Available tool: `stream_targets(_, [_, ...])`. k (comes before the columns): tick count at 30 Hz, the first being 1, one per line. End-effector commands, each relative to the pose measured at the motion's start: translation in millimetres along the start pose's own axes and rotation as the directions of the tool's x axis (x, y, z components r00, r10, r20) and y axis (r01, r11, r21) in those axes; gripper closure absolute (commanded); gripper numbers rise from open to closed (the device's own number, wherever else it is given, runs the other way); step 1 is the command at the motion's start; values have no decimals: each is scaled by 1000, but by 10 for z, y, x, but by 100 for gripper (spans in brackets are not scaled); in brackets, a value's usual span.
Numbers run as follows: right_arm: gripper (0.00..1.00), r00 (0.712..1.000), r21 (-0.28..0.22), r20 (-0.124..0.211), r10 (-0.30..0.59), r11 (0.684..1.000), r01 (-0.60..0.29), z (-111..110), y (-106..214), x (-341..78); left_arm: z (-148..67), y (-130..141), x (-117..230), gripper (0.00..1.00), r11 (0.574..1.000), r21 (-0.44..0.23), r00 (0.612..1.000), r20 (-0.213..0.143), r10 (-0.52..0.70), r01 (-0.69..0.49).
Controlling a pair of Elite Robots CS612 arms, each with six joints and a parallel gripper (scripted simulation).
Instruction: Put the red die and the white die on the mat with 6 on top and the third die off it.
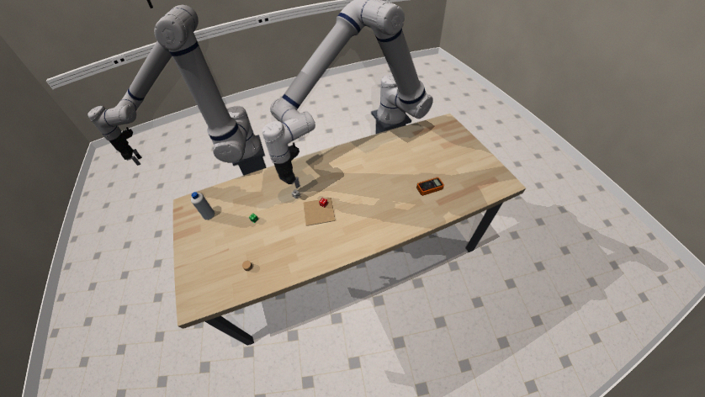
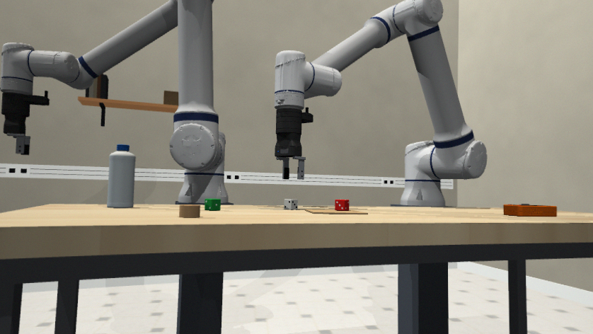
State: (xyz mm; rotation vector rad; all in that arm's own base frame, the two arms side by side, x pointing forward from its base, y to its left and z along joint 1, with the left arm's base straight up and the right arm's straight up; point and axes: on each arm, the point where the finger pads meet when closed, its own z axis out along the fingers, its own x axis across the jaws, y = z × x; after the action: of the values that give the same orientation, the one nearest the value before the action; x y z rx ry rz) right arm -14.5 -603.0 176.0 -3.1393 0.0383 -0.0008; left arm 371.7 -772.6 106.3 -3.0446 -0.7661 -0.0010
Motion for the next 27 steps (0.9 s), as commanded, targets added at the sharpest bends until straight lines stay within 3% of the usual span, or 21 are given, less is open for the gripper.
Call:
stream_targets(1, [0, 1000, -2, 0, 0, 1000, 0, -10, 8, -2, -13, 19, -39, 0, 999, -2, 999, 1, 46, -46])
stream_targets(9, [0, 1000, -2, 0, 0, 1000, 0, -10, 8, -2, -12, 22, -48, 0, 998, -2, 998, 1, 58, -58])
stream_targets(10, [0, 1000, -2, 0, 0, 1000, 0, -10, 8, -2, -12, 22, -48, 13, 998, -2, 998, 1, 58, -58])
stream_targets(27, [0, 1000, -2, 0, 0, 1000, 0, -10, 8, -2, -11, 22, -48, 13, 998, -2, 998, 1, 58, -58])
